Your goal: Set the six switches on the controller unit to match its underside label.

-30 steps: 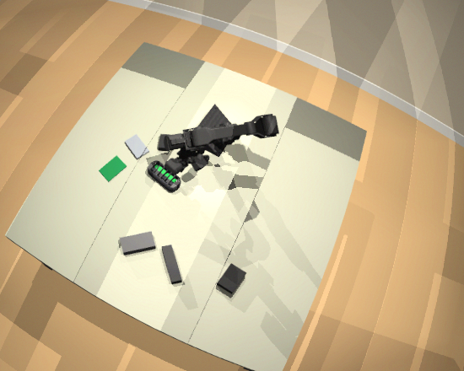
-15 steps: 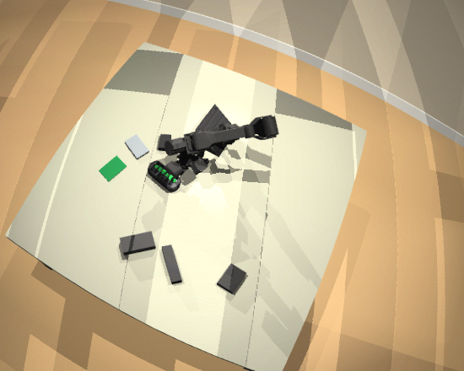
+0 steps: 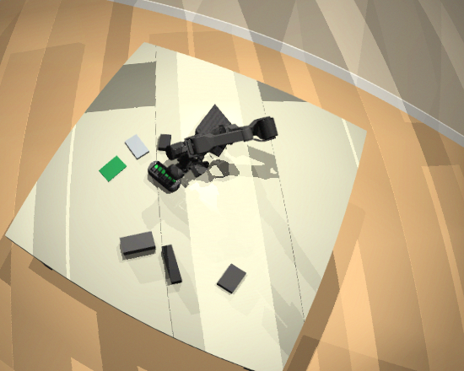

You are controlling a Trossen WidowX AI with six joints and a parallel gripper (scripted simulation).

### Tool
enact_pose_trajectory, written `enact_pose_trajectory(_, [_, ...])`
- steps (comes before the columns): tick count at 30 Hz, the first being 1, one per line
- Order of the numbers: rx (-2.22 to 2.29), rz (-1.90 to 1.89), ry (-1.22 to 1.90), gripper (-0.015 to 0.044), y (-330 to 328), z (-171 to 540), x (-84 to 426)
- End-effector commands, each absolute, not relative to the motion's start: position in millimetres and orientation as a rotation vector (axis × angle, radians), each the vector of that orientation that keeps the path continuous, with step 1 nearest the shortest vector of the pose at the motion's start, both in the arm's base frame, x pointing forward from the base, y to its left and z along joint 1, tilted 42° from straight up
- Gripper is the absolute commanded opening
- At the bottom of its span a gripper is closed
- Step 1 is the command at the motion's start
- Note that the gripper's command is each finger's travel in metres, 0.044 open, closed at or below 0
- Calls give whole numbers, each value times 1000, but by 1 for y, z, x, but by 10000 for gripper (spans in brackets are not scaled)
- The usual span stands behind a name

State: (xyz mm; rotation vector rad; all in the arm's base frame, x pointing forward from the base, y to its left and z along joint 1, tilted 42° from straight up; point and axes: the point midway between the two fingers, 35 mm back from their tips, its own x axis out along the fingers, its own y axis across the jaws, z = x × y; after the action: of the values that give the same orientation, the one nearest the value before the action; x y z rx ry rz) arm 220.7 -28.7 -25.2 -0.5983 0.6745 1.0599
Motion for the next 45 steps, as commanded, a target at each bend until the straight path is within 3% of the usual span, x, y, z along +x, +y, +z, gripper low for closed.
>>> enact_pose_trajectory(1, [-590, 1062, 674, 0, -25, -28, 220])
enact_pose_trajectory(45, [-591, 1061, 673, 0, -30, -30, 240])
